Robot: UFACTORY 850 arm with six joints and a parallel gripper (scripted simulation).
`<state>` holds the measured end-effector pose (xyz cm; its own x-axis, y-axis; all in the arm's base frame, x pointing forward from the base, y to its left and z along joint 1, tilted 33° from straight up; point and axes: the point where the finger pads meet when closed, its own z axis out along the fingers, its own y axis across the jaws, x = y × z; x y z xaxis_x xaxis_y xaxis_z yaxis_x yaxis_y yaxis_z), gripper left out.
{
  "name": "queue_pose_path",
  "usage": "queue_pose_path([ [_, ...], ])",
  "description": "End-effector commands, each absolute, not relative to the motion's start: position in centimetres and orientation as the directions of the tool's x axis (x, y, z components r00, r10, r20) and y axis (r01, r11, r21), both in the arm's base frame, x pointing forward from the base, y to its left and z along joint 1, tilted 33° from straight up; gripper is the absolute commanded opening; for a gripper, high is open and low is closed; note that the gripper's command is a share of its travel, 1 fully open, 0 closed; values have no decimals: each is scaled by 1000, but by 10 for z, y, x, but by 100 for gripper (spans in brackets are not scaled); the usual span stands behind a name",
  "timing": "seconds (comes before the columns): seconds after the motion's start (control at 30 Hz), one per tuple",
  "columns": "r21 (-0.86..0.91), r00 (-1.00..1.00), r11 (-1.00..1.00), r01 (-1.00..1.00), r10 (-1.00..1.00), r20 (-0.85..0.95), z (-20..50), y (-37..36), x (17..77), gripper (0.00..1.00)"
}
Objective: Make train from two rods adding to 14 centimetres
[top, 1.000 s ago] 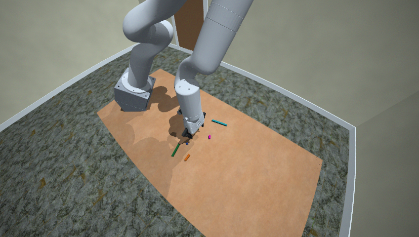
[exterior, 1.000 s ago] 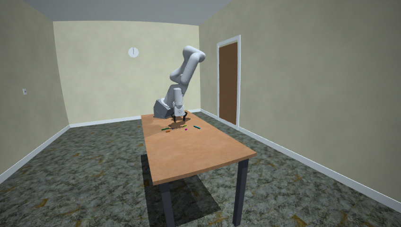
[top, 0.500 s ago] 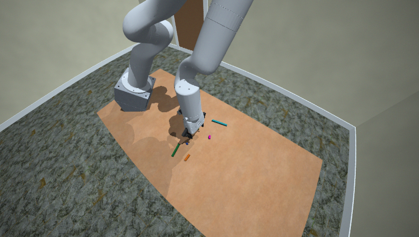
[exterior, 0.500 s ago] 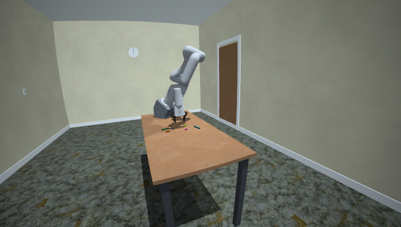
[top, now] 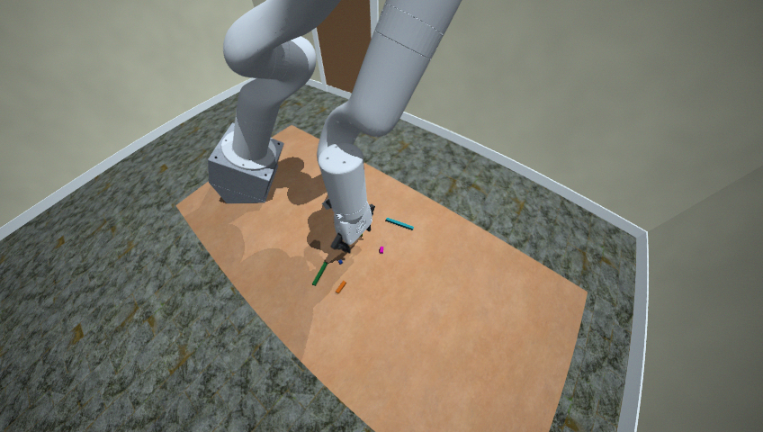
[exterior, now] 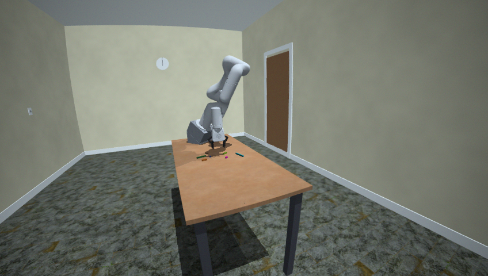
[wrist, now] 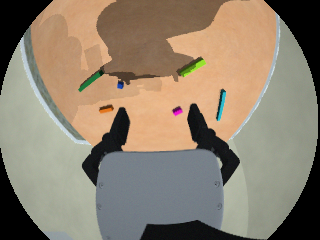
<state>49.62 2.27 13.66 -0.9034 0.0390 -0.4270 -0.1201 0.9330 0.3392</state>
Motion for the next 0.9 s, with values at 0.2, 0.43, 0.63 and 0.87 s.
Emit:
queue_pose_path([
  [0.2,398,-911,917,17,179,-372,141,33,497,100],
  [0.43,474,-880,849,233,391,-268,146,51,496,100],
  [0.63,515,-823,764,389,539,-178,151,64,495,100],
  [0.87,542,-714,623,564,698,-58,156,81,493,100],
])
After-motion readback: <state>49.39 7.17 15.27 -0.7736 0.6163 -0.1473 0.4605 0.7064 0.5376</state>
